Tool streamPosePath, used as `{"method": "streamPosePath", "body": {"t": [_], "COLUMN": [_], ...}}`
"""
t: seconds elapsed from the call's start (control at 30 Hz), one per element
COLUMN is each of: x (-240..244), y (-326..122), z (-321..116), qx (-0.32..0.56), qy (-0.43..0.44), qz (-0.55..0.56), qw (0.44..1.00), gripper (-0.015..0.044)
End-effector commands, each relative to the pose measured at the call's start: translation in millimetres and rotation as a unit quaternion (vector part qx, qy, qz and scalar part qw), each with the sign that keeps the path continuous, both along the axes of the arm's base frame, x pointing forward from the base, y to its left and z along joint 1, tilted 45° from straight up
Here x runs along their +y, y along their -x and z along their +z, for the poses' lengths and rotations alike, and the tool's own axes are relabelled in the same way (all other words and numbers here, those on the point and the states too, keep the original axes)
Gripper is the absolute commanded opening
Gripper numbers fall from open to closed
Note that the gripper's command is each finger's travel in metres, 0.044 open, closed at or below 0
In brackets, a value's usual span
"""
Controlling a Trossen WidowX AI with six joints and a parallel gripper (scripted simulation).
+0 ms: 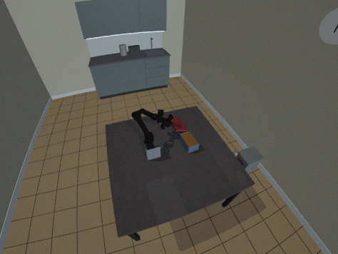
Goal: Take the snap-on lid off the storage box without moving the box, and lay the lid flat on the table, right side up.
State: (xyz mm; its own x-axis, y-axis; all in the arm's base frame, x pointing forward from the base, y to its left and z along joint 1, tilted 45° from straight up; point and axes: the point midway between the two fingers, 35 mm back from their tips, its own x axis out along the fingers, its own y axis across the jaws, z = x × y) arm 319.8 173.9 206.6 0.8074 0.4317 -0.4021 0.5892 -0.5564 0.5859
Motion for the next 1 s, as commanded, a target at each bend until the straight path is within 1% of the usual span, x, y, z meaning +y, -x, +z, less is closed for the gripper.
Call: {"method": "streamPosePath", "body": {"t": [0.0, 0.97], "x": [0.4, 16.7], "y": [-1.7, -3.4], "z": [-0.9, -17.3], "qx": [-0.002, -0.002], "qy": [-0.002, -0.002], "qz": [-0.006, -0.006], "qw": [1.0, 1.0], "gripper": [0.0, 0.0]}}
